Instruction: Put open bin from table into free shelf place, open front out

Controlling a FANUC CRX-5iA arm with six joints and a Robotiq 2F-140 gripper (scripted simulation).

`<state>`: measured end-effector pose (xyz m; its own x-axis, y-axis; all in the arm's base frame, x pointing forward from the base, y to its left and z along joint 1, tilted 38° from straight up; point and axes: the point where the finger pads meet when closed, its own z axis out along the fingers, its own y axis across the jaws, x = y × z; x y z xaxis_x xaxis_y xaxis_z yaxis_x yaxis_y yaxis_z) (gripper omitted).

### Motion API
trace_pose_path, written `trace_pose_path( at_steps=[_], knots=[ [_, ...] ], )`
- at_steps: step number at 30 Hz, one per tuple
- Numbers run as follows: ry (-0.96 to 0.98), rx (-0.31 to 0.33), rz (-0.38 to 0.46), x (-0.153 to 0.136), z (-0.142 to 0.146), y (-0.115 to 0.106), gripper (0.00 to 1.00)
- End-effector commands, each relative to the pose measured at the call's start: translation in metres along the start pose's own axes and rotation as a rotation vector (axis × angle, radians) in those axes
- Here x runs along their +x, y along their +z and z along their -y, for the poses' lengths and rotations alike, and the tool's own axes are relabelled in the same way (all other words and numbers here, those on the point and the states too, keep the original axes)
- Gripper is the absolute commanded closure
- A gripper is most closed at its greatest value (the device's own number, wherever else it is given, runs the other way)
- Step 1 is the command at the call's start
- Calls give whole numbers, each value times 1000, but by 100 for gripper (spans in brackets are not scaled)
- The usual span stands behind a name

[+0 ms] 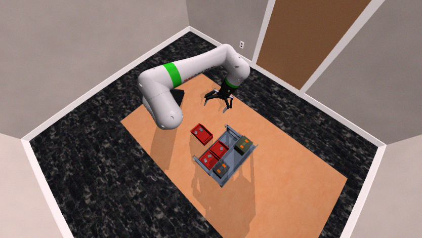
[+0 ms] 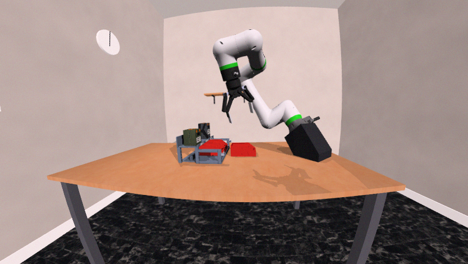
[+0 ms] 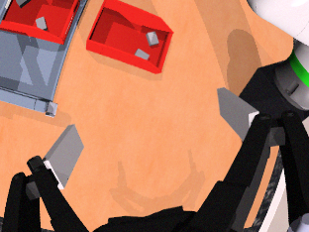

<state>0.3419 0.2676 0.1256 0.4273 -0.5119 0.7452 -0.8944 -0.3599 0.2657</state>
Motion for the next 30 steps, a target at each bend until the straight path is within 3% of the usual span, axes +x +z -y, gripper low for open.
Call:
trace_pose_path(
  at_steps=[1,21,30],
  knots=[
    [-28,11,8,7,-1,2,0],
    [-345,139,61,74,-19,40,0],
    [-584,251,62,114,-37,77,0]
  ],
)
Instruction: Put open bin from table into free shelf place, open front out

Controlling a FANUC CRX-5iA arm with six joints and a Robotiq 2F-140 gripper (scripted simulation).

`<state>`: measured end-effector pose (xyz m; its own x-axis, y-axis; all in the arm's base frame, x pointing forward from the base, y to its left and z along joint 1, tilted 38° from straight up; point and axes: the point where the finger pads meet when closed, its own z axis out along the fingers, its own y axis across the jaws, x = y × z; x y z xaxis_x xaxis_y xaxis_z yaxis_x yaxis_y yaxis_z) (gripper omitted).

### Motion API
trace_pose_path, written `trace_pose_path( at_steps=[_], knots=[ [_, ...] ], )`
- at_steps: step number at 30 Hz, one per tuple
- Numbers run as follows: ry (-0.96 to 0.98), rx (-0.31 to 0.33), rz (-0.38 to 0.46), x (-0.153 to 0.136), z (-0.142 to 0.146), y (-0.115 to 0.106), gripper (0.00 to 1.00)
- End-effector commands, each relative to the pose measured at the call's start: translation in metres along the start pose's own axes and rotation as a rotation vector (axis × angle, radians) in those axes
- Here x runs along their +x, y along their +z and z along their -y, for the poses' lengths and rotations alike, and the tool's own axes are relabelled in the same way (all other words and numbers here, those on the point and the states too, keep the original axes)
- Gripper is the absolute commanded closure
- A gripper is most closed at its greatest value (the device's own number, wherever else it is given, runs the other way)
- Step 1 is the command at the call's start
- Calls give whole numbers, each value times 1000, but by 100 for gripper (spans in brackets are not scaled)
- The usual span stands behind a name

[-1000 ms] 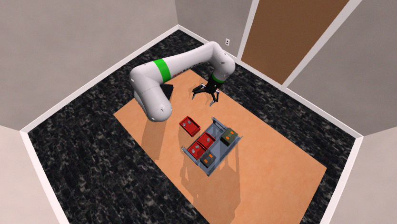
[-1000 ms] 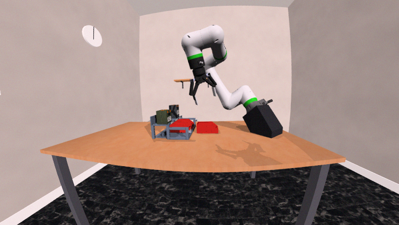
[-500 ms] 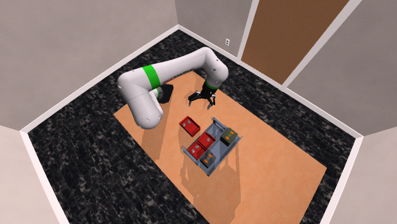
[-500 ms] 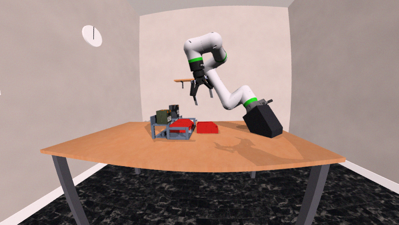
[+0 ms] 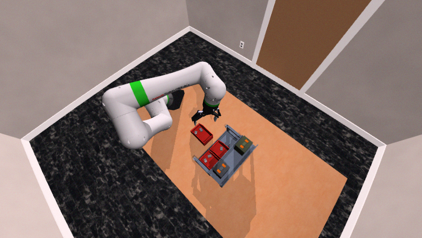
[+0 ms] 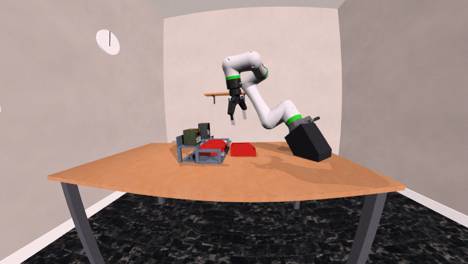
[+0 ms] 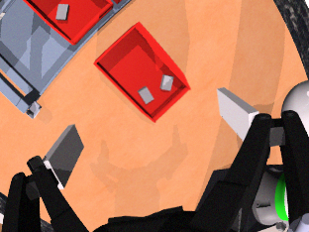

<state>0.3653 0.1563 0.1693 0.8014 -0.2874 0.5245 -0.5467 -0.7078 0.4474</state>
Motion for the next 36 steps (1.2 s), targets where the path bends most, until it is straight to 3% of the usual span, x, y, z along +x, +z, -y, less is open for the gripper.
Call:
trace_pose_path(
  at_steps=[1,19,34,35,36],
  knots=[
    [-120,58,-3,12,-19,14,0],
    [-427,179,-58,28,-65,59,0],
    [-477,196,-72,28,-72,67,0],
    [-477,196,-72,28,-72,67,100],
    [-477,196,-72,28,-72,67,100]
  ],
)
